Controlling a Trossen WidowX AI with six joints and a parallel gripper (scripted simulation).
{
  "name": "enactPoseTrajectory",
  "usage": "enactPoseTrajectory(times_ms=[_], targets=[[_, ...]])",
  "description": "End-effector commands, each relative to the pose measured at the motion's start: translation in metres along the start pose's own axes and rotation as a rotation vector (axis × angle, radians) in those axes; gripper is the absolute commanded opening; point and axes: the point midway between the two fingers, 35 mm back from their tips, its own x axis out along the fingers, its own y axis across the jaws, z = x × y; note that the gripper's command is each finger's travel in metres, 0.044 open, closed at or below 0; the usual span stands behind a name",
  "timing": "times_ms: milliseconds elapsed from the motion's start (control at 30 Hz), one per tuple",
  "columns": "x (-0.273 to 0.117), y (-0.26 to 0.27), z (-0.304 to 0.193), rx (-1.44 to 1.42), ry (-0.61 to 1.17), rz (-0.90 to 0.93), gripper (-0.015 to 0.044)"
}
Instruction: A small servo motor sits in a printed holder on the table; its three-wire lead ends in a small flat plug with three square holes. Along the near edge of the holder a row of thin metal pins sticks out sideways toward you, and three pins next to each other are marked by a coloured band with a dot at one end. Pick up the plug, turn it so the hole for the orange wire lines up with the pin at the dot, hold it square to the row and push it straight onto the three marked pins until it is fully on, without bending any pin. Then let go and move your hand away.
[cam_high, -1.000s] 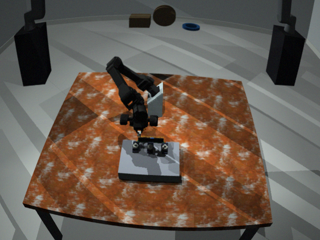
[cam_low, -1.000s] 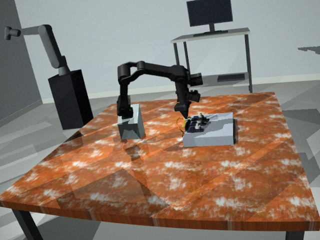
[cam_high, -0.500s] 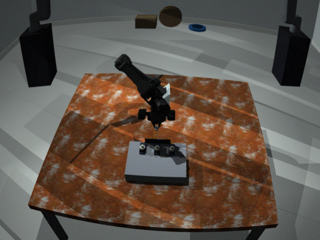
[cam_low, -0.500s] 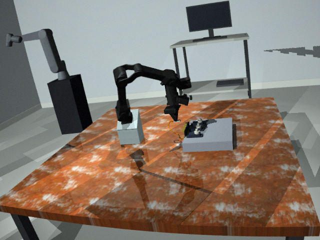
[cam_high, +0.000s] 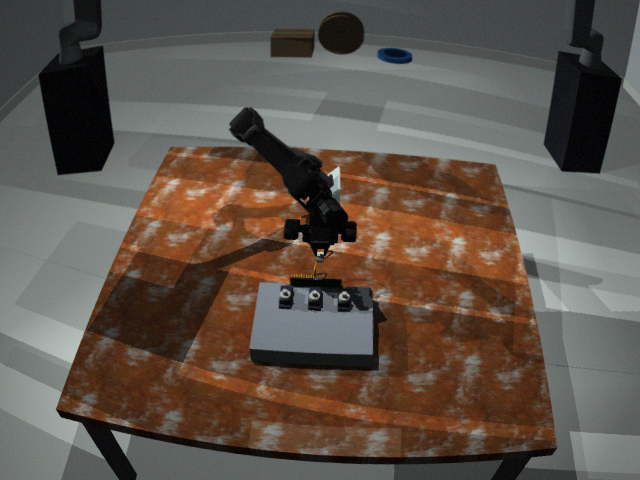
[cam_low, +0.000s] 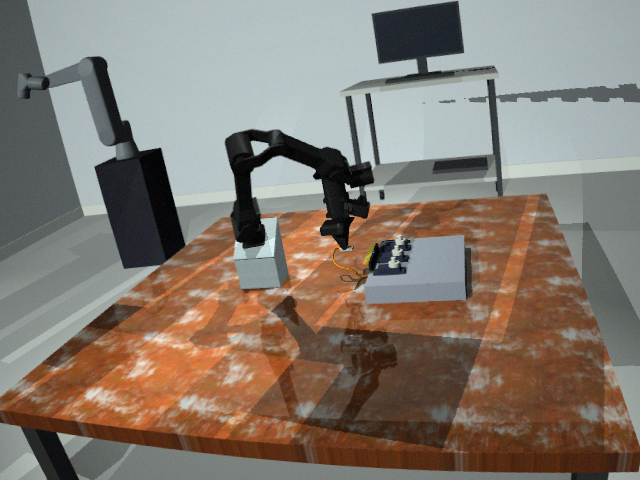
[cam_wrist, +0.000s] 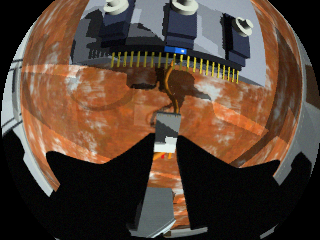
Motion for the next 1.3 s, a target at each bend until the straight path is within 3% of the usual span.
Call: enactPoseTrajectory(times_ms=[0,1267], targets=[[0.018,-0.002,-0.007,-0.017,0.017,-0.013,0.0],[0.016,-0.002,0.042,-0.014,0.014,-0.013,0.0]])
